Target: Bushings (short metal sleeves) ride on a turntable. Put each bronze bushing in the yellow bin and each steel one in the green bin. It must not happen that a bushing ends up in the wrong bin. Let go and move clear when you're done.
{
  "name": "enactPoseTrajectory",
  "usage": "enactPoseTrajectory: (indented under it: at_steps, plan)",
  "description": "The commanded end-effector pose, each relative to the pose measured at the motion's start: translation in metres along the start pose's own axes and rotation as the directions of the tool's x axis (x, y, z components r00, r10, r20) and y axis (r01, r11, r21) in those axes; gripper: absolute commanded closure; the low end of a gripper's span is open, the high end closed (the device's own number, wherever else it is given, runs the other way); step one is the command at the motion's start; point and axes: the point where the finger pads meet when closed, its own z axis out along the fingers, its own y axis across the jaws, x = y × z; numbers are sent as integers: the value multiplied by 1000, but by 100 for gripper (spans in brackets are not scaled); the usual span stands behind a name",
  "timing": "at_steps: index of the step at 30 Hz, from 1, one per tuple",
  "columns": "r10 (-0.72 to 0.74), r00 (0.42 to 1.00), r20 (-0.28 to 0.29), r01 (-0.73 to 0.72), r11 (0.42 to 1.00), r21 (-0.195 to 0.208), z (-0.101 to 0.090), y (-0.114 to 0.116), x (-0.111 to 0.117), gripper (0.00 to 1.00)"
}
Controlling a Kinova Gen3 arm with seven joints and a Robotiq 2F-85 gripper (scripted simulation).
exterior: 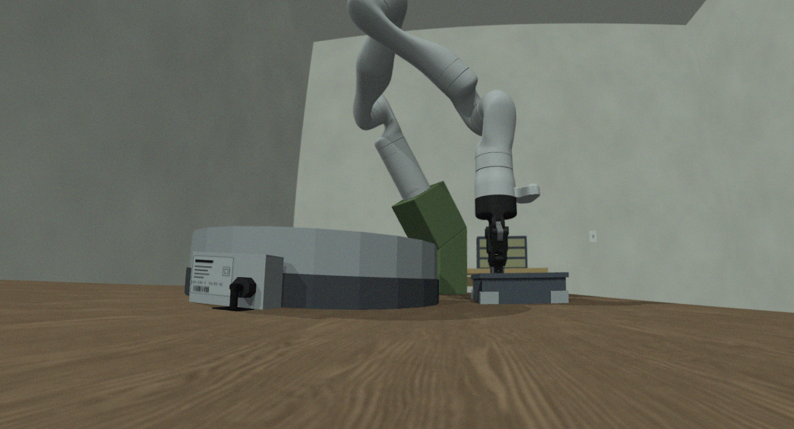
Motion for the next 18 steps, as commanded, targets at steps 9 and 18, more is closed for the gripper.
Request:
enactPoseTrajectory:
  at_steps: [9,18]
  plan:
    - [0,1000,-1,0,1000,-1,-1,1,1,81]
    - [0,1000,-1,0,1000,-1,-1,1,1,81]
